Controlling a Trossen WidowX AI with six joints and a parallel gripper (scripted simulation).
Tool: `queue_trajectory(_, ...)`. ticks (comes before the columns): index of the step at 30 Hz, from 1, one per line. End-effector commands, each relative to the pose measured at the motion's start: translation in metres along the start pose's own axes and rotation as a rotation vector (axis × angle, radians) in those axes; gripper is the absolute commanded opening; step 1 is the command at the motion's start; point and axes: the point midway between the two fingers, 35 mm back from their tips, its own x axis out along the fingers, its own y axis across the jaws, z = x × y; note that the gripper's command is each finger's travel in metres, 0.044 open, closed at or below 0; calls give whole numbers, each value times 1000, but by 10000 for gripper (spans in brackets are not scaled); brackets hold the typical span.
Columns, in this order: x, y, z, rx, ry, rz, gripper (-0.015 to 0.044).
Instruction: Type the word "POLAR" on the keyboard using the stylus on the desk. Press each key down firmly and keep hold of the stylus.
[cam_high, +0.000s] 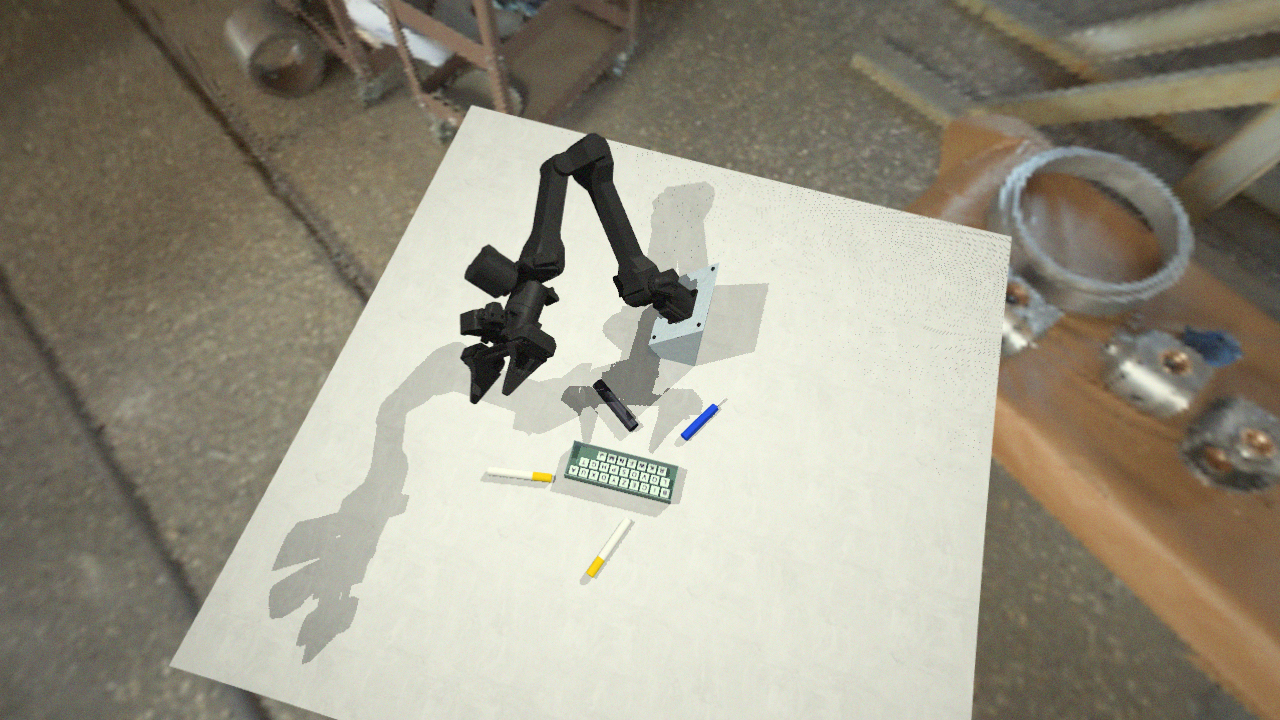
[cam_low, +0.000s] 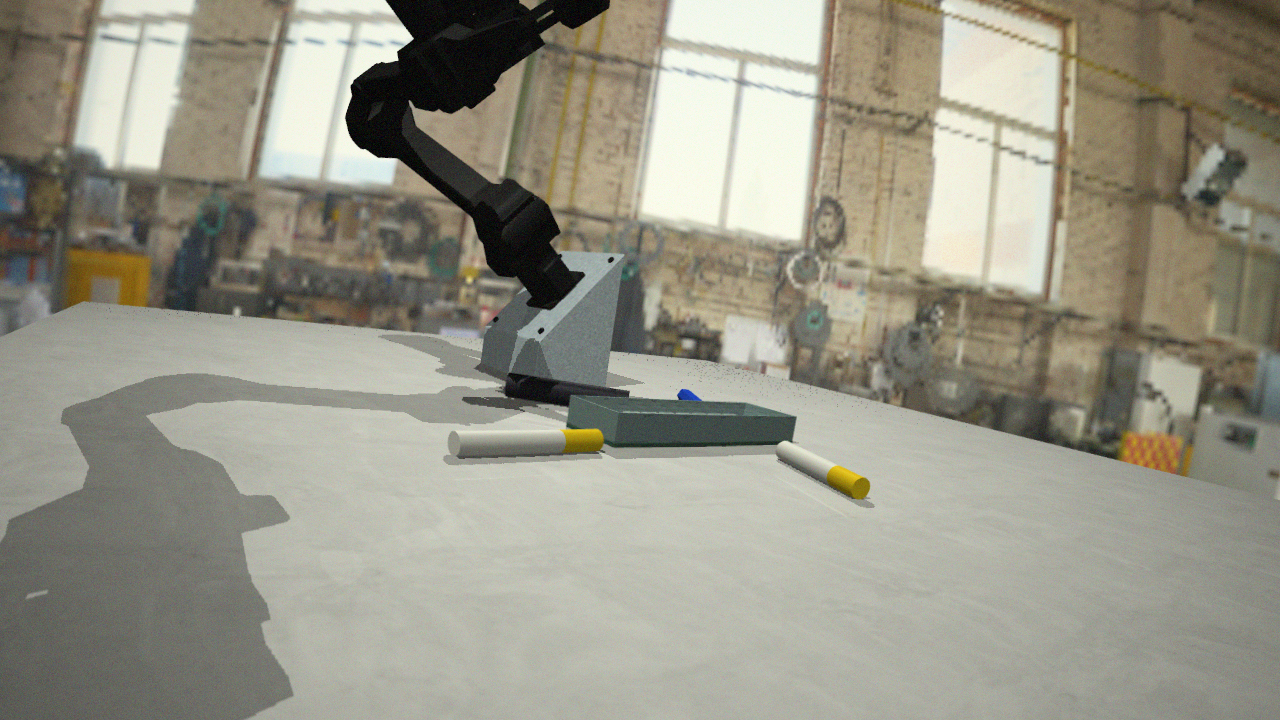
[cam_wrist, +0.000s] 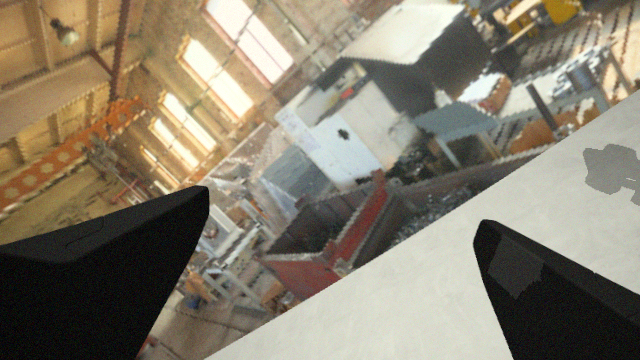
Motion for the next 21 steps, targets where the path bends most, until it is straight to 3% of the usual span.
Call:
queue_trajectory(1, 2, 0, -2, 3, 11, -3, 414)
queue_trajectory(9, 50, 0, -110, 70, 478, -143, 204)
queue_trajectory(16, 56, 3, -215, -13, 902, -318, 20)
queue_trajectory(21, 42, 3, -280, -161, 1161, -449, 0)
